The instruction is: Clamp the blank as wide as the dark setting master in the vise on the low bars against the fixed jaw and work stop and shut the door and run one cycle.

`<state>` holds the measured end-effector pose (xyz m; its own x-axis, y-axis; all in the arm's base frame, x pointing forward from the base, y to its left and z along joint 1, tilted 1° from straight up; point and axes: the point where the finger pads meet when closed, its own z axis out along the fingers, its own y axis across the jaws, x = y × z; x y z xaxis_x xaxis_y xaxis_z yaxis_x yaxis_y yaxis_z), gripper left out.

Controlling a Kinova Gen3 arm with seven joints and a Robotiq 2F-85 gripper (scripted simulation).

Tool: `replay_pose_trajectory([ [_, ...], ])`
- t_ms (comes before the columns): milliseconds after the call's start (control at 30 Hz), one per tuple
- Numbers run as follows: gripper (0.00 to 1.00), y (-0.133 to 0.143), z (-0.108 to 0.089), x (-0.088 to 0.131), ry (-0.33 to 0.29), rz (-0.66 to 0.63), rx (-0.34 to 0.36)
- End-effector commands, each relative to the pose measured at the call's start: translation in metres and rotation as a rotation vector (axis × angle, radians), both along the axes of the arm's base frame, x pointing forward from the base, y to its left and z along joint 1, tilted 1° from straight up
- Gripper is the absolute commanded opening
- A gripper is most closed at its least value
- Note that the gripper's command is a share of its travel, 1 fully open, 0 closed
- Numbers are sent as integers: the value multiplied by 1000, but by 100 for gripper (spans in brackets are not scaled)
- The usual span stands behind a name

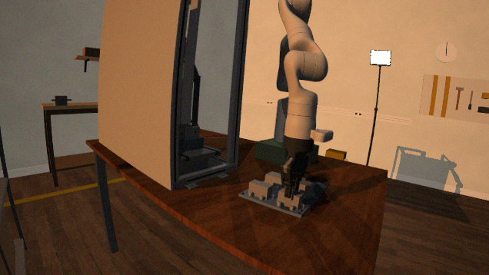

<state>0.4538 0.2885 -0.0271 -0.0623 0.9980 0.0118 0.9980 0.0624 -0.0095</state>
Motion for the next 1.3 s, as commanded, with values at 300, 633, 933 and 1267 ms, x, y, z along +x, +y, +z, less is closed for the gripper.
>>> replay_pose_trajectory([
  [300, 10, 0, 31, 1, -2, 0, 2],
  [633, 10, 0, 31, 1, -2, 0, 2],
  [933, 10, 0, 61, 1, -2, 0, 2],
  [1267, 10, 0, 67, 1, -2, 0, 2],
])
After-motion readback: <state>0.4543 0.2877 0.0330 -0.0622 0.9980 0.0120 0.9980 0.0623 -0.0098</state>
